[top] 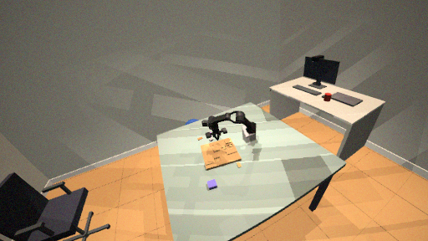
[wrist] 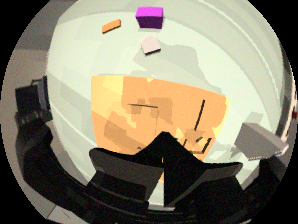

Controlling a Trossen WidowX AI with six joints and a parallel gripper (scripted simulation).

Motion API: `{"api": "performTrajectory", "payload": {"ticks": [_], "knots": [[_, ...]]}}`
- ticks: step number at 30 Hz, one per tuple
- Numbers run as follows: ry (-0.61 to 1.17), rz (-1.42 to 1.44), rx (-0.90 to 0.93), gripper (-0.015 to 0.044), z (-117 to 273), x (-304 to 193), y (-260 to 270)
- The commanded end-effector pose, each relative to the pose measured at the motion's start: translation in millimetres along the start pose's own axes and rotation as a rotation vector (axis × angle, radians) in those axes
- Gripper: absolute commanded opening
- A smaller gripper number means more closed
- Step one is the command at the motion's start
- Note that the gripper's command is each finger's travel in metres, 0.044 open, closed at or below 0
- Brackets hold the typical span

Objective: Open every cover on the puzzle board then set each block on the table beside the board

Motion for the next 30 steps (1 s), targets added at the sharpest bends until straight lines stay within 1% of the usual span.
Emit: {"api": "performTrajectory", "payload": {"ticks": [1, 30], "knots": [[-0.004, -0.005, 0.001, 0.0000, -0.6, 0.5, 1.0], [-0.003, -0.005, 0.002, 0.0000, -29.3, 1.1, 2.6]]}}
Point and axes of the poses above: the point midway between the two fingers, 35 mm back from their tips, its own z axis back along the fingers, its own y axis across the jaws, x = y × z, the point moved 2 cm from there along z, back along the fingers, and after that the axes turned 7 degrees about -z, right-handed, at the moved point
